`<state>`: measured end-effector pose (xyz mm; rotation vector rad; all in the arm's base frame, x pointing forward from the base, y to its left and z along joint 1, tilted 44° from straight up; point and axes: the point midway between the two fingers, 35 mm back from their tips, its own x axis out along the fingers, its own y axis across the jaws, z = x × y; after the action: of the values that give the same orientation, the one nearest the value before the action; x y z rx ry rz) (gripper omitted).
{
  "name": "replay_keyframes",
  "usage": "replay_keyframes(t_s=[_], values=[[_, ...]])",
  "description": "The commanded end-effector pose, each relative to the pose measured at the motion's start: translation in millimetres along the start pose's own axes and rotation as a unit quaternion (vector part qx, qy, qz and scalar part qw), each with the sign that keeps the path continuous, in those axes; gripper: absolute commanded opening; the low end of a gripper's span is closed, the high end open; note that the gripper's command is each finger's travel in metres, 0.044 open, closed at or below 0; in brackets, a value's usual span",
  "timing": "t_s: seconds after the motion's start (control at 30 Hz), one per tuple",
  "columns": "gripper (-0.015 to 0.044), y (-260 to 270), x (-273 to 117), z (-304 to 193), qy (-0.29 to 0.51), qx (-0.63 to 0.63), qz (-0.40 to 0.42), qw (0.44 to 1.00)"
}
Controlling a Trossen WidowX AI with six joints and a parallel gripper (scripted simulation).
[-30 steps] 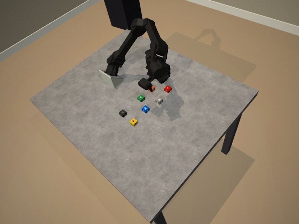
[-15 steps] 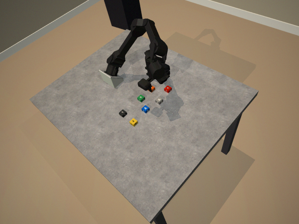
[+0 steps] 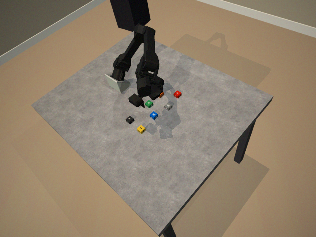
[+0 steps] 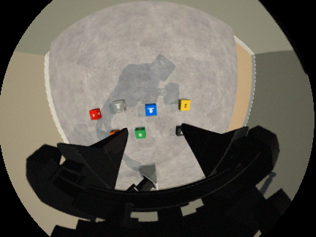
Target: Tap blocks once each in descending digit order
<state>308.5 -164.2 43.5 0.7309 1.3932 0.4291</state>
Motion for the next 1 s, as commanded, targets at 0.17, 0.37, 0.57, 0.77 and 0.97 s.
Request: replay_keyframes(t_s=[0.17,0.37,0.57,0.77,0.97], values=[[0.0400,-2,0,-1,0.001,-0.004,-0.002,1.000],[0.0400,-2,0,-1,0.001,-0.004,-0.002,1.000],[0.0400,-34,-2,6,0.000,-0.004,-0.004,1.000],[0.0400,-107,-2,9,0.000,-0.004,-0.005,1.000],[0.0400,-109,-2,9,0.000,-0.004,-0.005,1.000]])
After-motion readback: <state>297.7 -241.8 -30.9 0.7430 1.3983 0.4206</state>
